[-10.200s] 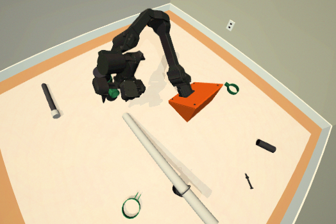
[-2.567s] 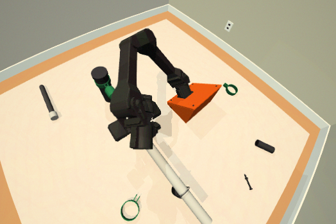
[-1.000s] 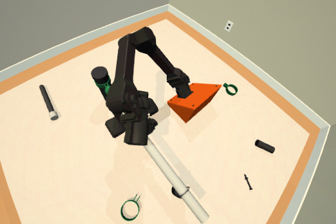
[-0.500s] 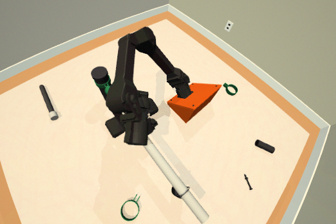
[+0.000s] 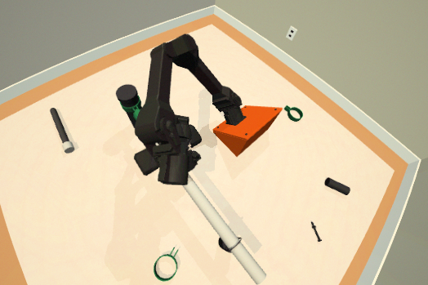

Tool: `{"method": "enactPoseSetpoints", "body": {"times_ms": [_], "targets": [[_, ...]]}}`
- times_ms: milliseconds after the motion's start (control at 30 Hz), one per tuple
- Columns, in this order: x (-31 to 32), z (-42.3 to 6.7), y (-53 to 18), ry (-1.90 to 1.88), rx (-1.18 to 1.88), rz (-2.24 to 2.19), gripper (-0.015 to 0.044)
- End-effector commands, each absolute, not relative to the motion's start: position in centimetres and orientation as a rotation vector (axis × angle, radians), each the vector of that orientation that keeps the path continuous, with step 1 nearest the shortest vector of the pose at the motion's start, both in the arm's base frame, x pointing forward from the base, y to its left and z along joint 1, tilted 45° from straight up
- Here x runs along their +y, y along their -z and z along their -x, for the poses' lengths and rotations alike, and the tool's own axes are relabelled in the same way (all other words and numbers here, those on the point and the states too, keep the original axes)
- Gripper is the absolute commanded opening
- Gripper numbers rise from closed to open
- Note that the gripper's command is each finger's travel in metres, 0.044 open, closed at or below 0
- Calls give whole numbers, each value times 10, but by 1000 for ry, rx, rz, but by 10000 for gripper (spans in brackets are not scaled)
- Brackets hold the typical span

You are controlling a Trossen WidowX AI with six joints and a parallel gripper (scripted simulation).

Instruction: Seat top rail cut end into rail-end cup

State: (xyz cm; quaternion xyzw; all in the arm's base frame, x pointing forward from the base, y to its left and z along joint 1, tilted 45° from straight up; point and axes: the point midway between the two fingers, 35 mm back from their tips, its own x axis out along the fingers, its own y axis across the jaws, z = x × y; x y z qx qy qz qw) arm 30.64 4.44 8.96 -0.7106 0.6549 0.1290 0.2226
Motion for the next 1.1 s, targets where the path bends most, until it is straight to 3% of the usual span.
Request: {"method": "enactPoseSetpoints", "body": {"times_ms": [0, 1067], "targets": [[44, -306, -90, -356, 1809, 1963, 0], [43, -308, -93, -358, 1810, 1971, 0]]}}
